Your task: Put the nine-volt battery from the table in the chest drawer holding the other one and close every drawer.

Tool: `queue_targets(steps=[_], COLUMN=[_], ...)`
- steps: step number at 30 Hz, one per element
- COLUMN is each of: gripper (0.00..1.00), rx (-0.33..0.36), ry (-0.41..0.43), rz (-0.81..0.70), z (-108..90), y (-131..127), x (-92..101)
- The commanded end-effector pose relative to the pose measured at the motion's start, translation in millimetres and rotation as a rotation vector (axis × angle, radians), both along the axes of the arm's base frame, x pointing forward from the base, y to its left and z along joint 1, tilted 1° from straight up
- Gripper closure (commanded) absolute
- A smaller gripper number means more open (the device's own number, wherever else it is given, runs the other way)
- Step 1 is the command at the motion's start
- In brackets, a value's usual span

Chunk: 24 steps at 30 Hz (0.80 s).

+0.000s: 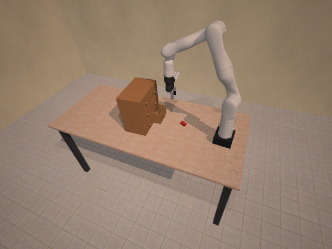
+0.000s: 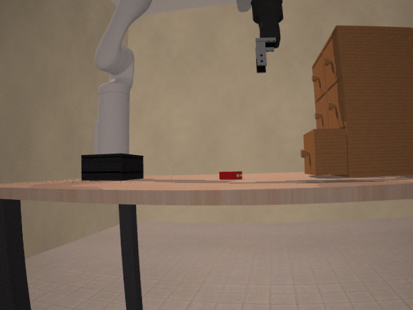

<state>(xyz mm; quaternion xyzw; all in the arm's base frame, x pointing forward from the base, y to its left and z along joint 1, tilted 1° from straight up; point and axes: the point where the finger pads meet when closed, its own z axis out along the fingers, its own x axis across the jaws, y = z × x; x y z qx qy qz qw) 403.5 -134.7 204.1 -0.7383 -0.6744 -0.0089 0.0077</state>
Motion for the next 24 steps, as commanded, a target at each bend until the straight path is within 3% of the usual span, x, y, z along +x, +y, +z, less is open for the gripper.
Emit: queue_targets(steps=[1, 13, 20, 22, 24], gripper=[0.0, 0.0, 0.0, 0.0, 0.0], rx=[-0.001, -0.001, 0.0, 0.0, 0.0], ry=[-0.002, -0.002, 0.001, 0.001, 0.002], rz=[0.0, -0.014, -0.129, -0.129, -0.182], z=[0.8, -3.7, -41.5, -41.5, -58.8], y=[-0.1, 0.4, 5.0, 5.0, 7.1], x=[0.4, -1.6, -18.5, -18.5, -26.2])
